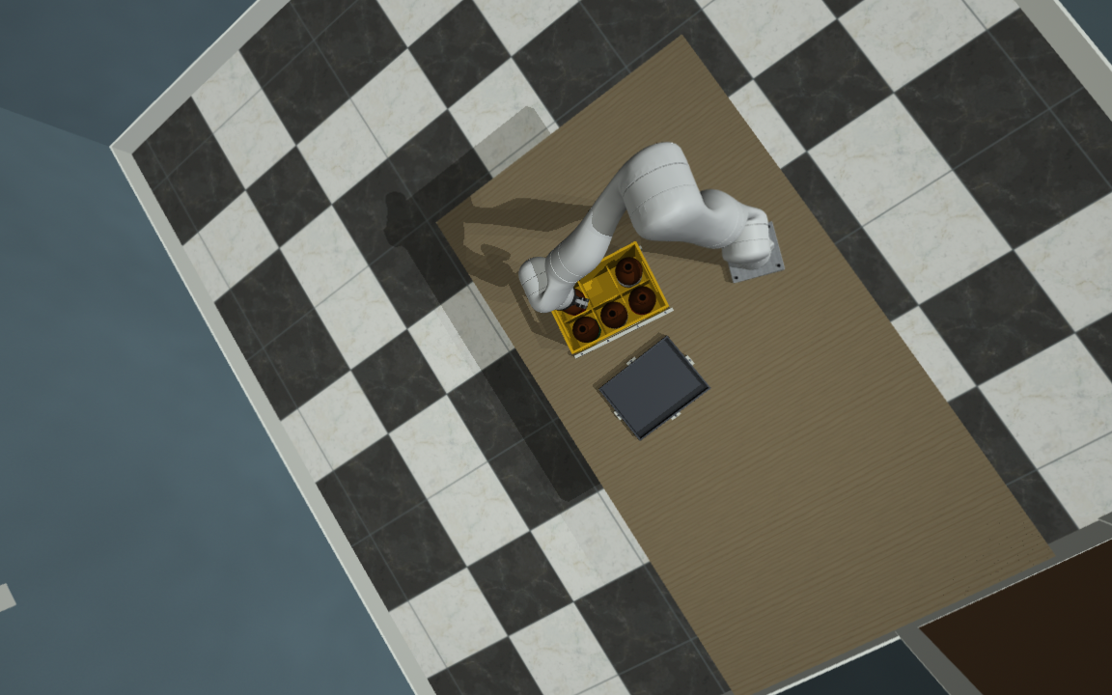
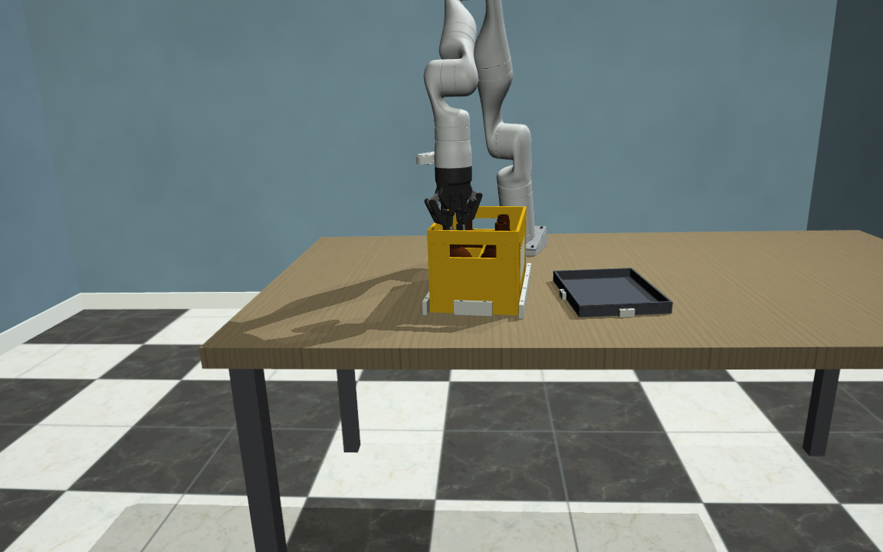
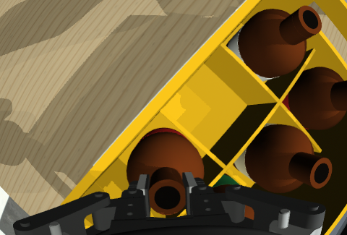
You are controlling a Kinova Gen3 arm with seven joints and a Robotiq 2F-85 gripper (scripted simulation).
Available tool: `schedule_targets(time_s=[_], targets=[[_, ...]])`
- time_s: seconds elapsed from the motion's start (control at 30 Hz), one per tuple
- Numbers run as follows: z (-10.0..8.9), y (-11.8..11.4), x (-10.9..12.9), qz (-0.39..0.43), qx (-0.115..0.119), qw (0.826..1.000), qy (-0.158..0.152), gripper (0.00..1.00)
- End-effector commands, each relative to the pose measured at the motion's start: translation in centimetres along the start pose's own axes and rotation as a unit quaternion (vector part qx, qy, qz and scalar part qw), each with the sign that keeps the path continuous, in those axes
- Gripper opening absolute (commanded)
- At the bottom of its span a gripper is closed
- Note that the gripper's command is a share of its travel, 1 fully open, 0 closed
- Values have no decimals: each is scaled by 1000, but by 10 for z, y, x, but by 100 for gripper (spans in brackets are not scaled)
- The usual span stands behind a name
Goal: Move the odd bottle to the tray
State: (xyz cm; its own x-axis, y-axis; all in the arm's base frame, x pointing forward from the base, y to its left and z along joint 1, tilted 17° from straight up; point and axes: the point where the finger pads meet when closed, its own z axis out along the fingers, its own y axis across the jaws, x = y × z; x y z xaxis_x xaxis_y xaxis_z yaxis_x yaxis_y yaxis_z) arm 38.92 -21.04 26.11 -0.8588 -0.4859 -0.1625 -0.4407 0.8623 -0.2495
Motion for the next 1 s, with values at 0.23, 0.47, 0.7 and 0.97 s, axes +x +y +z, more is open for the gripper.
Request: schedule_targets(time_s=[0.23, 0.47, 0.7, 0.97], targets=[[0, 0, 0, 0, 0, 1000, 0, 0], [0, 0, 0, 0, 0, 1000, 0, 64], [0, 0, 0, 0, 0, 1000, 0, 64], [0, 0, 0, 0, 0, 1000, 0, 64]])
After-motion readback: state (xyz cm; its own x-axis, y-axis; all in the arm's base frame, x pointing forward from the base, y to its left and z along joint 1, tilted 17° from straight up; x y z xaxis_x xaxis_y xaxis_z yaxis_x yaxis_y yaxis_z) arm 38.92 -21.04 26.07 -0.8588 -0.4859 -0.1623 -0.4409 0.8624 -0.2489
